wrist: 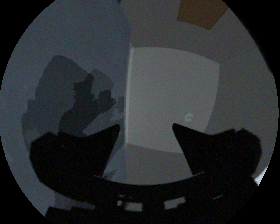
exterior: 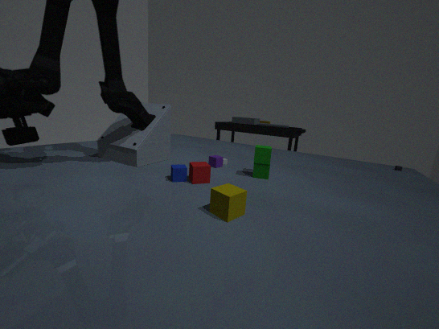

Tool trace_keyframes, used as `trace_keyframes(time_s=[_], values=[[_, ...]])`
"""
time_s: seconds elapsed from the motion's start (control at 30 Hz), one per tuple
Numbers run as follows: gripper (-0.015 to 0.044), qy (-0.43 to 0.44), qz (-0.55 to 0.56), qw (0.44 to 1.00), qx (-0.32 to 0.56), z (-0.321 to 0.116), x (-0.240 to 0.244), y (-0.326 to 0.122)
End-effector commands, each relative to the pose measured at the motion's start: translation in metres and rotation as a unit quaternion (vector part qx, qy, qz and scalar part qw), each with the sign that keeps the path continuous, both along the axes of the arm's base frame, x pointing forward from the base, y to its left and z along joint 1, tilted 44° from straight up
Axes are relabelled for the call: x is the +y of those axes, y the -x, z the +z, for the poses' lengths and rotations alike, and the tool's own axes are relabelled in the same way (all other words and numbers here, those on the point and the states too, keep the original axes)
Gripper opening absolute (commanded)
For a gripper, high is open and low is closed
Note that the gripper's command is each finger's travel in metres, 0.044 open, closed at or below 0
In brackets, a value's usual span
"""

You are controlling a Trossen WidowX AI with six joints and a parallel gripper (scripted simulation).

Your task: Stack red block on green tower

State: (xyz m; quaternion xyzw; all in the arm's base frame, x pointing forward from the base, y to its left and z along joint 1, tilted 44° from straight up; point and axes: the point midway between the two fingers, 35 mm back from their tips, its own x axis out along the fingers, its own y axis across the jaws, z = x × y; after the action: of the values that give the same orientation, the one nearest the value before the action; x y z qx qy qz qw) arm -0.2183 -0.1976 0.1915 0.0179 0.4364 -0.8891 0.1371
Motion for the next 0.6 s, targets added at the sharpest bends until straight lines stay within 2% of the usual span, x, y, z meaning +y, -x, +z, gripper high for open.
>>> trace_keyframes(time_s=[0.0,0.57], values=[[0.0440,0.008,0.064,0.998,-0.008,0.008,-0.031,-0.023],[0.0440,0.010,0.292,0.956,-0.042,0.029,-0.113,-0.142]])
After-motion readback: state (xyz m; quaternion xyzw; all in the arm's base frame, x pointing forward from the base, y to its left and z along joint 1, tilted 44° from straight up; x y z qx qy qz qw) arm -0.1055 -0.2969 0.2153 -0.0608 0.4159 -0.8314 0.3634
